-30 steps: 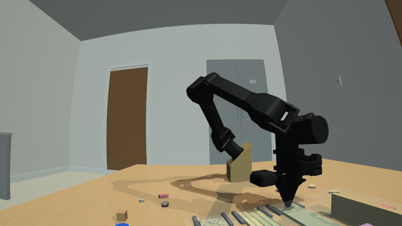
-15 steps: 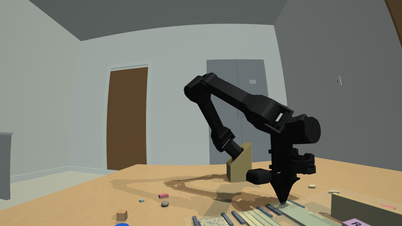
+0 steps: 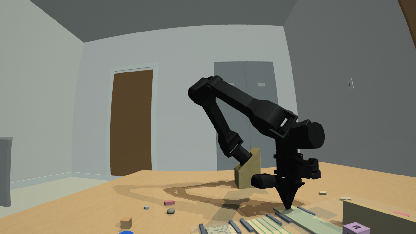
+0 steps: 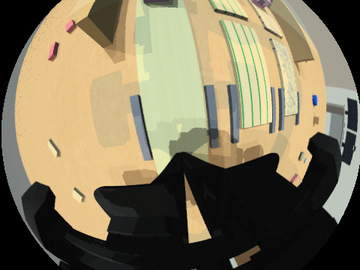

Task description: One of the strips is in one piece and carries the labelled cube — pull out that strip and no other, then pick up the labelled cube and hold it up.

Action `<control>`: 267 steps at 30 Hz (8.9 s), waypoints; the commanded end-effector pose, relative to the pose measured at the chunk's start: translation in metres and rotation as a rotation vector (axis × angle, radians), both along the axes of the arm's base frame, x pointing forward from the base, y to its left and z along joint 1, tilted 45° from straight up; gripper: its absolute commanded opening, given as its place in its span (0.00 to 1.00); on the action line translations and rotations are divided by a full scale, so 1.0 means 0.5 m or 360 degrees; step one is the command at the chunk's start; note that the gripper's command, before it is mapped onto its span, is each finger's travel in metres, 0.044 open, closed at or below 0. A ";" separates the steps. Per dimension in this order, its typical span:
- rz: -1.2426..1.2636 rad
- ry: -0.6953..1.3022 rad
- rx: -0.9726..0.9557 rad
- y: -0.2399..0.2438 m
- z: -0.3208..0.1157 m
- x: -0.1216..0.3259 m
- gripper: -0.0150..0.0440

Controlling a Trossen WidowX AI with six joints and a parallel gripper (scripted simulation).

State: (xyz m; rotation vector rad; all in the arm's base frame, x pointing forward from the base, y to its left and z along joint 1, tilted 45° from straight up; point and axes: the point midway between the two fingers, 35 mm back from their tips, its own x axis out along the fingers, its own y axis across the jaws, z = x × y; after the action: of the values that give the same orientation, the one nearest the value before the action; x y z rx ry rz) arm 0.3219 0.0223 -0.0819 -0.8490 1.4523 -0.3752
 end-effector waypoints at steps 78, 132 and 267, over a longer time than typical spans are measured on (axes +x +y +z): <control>-0.0024 0.0049 -0.0016 -0.071 0.017 -0.226 0.25; -0.0177 -0.0107 0.0014 0.035 0.076 -0.128 0.74; -0.0177 -0.0110 0.0018 0.094 0.094 -0.055 0.25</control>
State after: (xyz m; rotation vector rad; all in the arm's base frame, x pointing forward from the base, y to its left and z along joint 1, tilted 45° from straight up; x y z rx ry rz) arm 0.2955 0.0601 -0.0432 -0.7499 1.4447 -0.4799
